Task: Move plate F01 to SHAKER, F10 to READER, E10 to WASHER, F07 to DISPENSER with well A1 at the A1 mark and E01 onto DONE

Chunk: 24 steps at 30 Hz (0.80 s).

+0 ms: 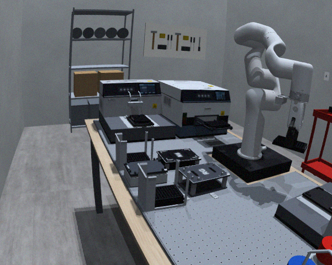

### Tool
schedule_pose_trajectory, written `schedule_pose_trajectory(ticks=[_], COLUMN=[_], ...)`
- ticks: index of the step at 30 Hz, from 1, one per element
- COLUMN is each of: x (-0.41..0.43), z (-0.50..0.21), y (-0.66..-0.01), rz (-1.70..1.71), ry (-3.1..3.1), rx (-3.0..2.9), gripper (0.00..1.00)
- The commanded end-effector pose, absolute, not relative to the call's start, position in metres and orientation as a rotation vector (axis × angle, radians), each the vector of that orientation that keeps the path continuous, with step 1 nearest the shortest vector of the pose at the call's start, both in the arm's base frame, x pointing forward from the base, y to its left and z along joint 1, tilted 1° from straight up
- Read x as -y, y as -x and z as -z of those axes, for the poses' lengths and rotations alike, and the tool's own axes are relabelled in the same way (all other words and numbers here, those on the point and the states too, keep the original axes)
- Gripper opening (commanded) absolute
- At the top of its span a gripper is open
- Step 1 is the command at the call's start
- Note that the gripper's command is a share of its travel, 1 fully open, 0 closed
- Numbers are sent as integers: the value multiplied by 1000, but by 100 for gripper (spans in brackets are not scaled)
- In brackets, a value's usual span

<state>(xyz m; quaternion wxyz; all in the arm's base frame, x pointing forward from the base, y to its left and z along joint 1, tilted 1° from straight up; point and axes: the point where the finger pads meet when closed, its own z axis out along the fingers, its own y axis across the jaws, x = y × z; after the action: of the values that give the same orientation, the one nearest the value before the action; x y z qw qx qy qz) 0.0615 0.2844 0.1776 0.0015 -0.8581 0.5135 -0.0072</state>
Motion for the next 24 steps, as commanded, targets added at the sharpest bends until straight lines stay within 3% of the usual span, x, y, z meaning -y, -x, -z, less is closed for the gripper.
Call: schedule_pose_trajectory(ticks=[1,24], x=[-281,-262], z=[-179,-180], y=[-73,-136], rz=[20,22], ry=[2700,2807], rx=[-1592,-1396], gripper=[0,0])
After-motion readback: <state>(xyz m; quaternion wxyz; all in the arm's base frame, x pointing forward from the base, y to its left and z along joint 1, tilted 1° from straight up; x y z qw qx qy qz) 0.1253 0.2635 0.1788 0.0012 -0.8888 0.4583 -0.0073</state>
